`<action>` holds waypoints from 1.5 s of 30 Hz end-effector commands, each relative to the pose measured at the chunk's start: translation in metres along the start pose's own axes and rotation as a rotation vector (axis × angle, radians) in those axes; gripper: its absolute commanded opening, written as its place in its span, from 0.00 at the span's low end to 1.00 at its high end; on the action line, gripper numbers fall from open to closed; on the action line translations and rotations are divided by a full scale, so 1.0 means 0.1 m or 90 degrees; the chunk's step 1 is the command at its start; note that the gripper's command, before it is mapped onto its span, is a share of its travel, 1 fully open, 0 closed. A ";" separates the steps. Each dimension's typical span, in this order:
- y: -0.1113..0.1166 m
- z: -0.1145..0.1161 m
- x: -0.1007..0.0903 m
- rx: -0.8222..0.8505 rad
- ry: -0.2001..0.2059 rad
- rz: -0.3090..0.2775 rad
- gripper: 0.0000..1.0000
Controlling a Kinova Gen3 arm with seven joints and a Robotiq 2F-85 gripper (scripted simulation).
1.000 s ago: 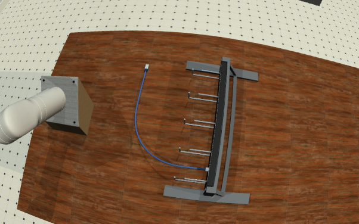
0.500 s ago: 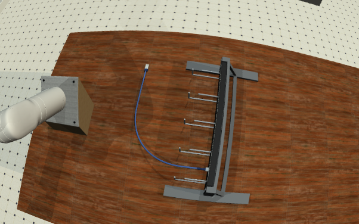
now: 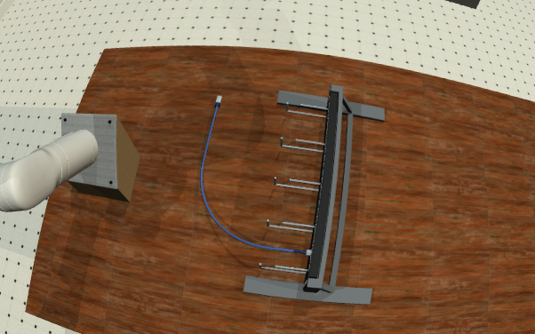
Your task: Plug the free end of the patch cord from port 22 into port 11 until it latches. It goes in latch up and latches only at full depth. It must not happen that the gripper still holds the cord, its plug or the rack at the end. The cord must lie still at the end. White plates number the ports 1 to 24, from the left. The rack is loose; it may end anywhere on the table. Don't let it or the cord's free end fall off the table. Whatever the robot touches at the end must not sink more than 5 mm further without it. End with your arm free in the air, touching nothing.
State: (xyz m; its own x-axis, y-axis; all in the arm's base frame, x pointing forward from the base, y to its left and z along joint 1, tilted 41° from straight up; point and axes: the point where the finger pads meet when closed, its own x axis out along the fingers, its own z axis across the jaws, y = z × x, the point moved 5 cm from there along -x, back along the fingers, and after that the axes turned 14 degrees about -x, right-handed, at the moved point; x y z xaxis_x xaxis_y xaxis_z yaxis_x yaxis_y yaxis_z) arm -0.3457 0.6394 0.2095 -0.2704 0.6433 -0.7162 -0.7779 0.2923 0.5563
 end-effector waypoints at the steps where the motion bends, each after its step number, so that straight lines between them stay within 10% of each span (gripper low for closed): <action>1: -0.34 0.17 0.15 0.014 -0.006 -0.035 1.00; 23: -2.42 0.71 0.48 0.069 -0.011 -0.258 1.00; 45: -4.65 0.74 0.24 0.146 0.040 -0.492 1.00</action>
State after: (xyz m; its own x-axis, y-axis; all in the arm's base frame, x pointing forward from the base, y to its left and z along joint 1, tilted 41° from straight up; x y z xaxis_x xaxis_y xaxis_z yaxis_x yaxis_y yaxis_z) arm 0.0286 0.5815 -0.0205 0.2467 0.2003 -0.9482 -0.6509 0.7591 -0.0090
